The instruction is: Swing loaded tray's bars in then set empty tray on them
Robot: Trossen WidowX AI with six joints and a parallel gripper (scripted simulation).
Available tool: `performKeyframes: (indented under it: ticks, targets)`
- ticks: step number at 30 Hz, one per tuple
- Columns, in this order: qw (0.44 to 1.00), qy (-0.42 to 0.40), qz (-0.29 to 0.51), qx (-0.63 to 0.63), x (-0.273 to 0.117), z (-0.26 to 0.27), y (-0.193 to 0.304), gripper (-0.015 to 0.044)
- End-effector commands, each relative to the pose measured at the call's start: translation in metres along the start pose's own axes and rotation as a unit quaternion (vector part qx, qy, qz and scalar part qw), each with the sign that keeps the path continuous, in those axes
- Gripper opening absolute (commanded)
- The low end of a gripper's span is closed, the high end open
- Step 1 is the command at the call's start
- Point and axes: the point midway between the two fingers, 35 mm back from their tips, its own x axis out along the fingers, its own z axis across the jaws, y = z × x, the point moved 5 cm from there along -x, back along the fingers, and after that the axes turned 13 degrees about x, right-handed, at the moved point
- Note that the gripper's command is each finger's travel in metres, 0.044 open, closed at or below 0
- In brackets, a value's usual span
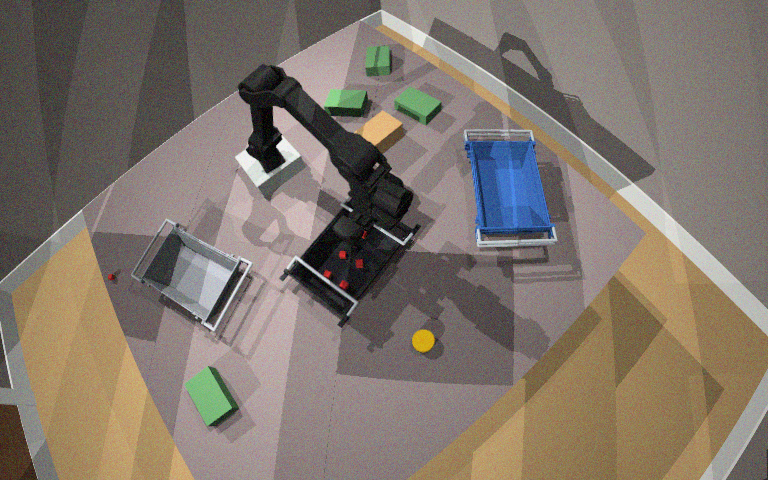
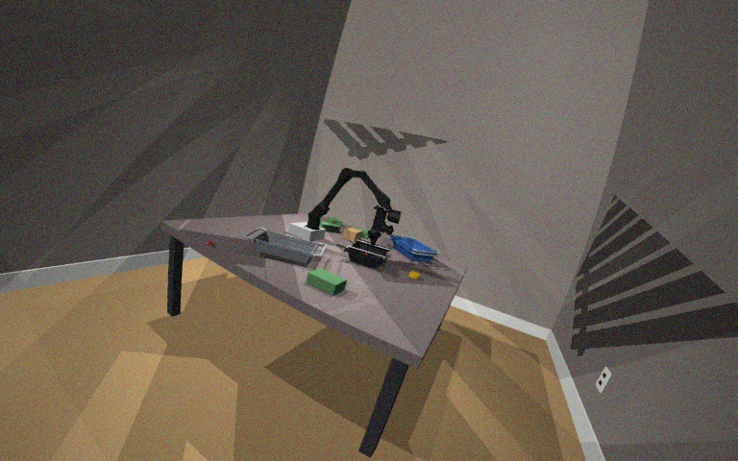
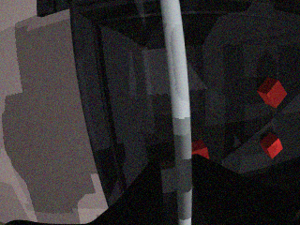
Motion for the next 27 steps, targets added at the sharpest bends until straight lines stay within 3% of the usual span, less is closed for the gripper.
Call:
performKeyframes:
  ticks: [1, 8, 27]
  targets:
    - [1.000, -0.003, 0.001, -0.005, -0.006, 0.001, 0.000, 0.0080]
    - [1.000, -0.003, 0.001, -0.005, -0.043, 0.005, -0.001, 0.0080]
    - [1.000, -0.002, -0.001, -0.006, -0.037, 0.004, -0.002, 0.0080]
